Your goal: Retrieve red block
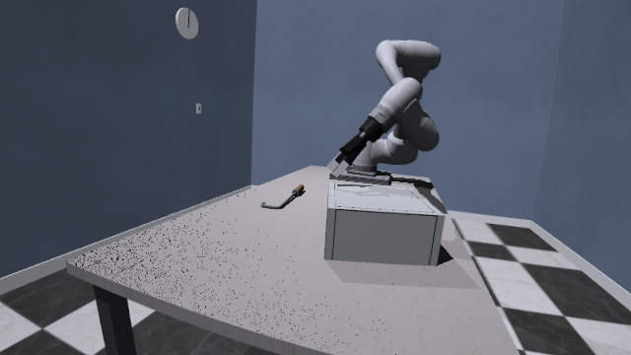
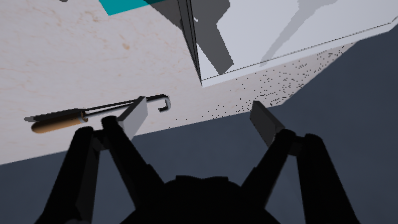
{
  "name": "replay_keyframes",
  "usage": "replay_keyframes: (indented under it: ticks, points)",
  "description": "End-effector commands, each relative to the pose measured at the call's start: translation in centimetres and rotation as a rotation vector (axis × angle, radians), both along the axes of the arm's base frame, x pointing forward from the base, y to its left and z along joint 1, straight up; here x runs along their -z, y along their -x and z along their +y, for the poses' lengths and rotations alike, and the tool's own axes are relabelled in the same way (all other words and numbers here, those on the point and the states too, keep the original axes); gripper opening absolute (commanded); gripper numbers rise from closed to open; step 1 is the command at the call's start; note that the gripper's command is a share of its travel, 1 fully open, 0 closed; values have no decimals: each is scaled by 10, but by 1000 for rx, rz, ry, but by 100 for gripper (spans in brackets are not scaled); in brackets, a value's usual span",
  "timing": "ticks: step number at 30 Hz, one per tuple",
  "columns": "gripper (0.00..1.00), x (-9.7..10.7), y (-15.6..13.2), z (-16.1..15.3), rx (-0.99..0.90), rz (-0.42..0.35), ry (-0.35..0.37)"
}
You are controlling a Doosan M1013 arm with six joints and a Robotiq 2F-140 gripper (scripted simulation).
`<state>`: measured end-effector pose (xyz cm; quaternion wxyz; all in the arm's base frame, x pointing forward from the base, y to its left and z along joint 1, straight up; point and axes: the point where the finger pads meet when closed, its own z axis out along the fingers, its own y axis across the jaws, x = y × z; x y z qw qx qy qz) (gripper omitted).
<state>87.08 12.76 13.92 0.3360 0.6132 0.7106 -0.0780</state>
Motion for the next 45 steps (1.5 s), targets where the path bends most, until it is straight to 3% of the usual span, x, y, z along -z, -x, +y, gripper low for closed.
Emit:
replay_keyframes:
  ticks: [1, 17, 18, 21, 24, 32, 34, 35, 45]
  points:
    - [100, 0, 0, 0, 0, 0, 0]
    - [100, 0, 0, 0, 0, 0, 0]
    - [0, 0, 0, 0, 1, 0, -1]
    - [0, 0, 10, -23, 67, 0, -37]
    - [0, 0, 43, -80, 281, -5, -151]
    - [0, -2, 116, -169, 729, -32, -380]
    - [0, -2, 116, -169, 729, -32, -380]
    - [0, -4, 142, -195, 866, -44, -449]
    - [0, -22, 258, -272, 1399, -104, -721]
